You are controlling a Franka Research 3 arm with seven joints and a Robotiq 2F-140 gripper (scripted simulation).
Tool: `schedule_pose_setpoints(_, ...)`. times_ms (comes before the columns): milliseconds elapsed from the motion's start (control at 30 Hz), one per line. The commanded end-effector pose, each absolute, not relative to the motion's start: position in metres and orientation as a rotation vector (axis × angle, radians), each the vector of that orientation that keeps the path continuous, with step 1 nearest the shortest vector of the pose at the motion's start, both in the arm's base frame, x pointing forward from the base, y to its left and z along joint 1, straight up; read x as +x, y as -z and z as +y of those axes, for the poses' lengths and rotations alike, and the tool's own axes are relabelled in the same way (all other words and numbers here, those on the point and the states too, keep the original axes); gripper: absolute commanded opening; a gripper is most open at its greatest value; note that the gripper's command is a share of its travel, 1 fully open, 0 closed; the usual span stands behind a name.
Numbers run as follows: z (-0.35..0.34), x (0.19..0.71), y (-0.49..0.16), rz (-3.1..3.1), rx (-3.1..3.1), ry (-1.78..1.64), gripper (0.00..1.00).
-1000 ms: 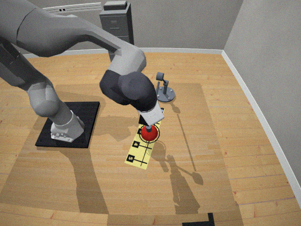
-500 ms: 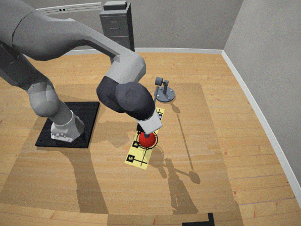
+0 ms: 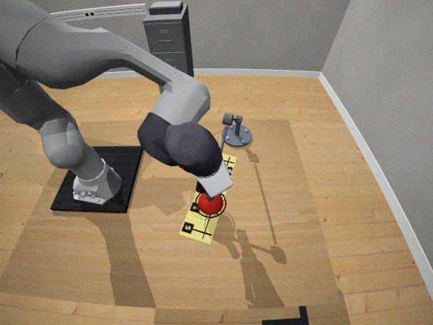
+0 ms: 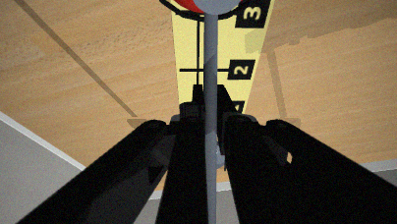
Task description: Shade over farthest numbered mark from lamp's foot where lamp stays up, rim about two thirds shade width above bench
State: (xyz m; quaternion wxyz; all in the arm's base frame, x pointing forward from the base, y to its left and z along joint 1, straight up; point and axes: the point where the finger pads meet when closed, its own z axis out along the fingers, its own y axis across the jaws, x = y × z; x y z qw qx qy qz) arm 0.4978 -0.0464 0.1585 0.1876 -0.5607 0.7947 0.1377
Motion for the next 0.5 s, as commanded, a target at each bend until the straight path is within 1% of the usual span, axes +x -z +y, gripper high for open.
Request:
schedule_pose_setpoints(0, -0.0583, 0.4995, -0.1588, 2.236, -1.574, -0.367, 0.1)
schedule_pose_setpoints(467, -0.0631, 0.5002, -0.1589, 2.236, -1.574, -0.367, 0.1)
